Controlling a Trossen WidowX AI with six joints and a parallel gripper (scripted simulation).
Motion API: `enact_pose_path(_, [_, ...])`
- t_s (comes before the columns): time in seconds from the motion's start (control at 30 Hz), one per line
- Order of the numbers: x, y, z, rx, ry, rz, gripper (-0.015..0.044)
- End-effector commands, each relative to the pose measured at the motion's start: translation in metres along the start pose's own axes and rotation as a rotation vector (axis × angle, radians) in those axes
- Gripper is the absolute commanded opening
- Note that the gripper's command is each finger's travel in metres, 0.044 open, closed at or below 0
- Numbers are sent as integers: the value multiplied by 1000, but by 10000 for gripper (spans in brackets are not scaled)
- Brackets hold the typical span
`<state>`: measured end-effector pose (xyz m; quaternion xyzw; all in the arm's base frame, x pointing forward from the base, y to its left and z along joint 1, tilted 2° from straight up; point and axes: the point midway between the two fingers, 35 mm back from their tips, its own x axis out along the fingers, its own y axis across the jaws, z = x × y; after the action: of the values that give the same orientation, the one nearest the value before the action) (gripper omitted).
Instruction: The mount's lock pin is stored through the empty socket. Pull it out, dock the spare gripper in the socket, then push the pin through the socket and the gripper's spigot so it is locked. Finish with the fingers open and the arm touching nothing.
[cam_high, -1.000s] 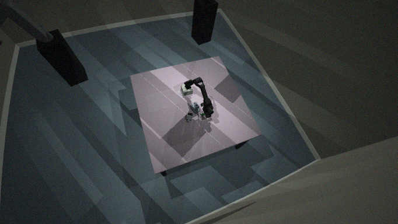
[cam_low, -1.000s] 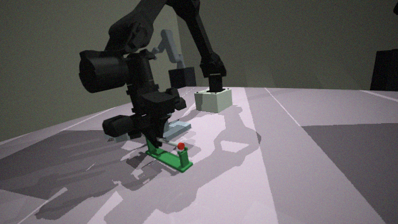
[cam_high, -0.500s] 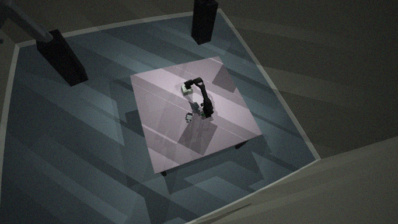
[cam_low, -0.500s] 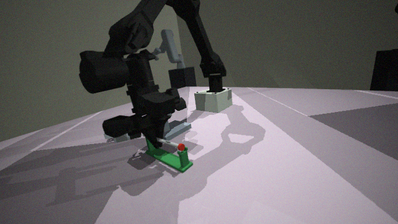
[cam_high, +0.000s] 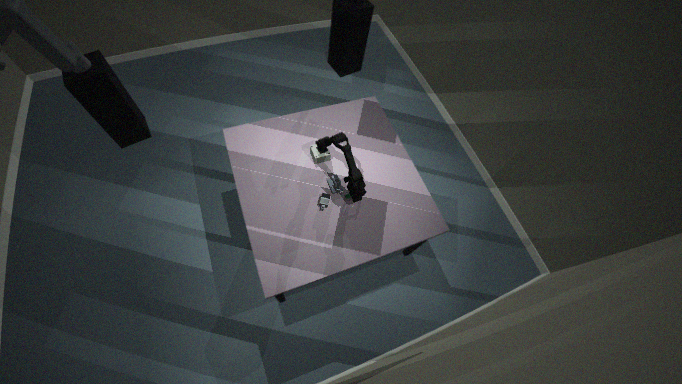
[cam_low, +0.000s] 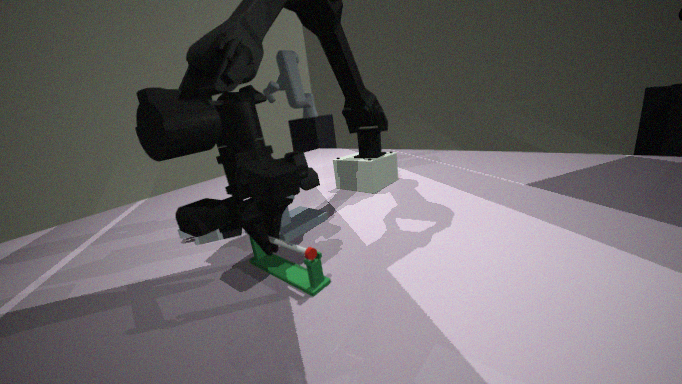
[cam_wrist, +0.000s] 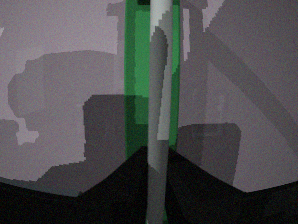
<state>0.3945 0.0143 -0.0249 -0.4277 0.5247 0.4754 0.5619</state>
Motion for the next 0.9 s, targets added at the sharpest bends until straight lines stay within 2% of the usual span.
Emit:
enact_pose_path(0.0, [4, 1, 0, -3, 1, 5, 0])
enact_pose_path(0.7, [1, 0, 0, 0, 0, 1, 0])
enact_pose_path(0.87, [1, 0, 0, 0, 0, 1, 131])
